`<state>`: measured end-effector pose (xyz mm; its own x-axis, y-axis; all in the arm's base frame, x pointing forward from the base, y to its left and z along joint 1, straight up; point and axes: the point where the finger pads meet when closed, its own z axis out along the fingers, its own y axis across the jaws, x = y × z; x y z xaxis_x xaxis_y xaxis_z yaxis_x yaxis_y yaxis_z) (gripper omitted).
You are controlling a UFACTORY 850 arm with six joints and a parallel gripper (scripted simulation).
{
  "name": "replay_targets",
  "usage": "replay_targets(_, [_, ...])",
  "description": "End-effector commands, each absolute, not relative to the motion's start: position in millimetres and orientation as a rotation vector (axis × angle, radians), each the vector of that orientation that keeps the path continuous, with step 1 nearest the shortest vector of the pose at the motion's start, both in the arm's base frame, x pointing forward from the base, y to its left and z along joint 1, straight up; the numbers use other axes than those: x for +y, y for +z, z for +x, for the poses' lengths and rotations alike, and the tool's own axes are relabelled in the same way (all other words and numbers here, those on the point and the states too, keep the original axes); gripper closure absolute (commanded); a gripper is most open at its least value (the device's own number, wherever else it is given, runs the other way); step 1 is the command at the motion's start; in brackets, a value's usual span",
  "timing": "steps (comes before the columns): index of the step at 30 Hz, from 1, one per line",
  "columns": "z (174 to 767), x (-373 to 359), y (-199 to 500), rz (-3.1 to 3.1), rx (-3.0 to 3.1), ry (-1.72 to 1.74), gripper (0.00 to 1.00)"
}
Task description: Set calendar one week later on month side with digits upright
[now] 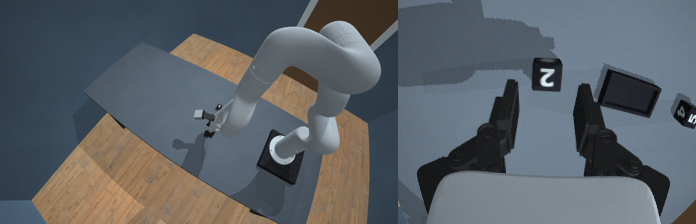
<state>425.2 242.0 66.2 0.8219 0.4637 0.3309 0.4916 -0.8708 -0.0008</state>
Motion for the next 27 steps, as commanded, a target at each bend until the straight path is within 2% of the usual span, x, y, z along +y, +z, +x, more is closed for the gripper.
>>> replay_targets(1, [424.6, 241.5, 66.8, -2.852, -0.749, -0.67, 0.53])
replay_targets(13, [422.6, 240.3, 64.6, -2.817, -0.74, -0.756, 0.53])
replay_targets(21, [420.9, 239.4, 64.2, -2.709, -0.711, -0.981, 0.53])
replay_targets(27, [418.4, 238.0, 63.6, -2.692, -0.707, -1.013, 0.53])
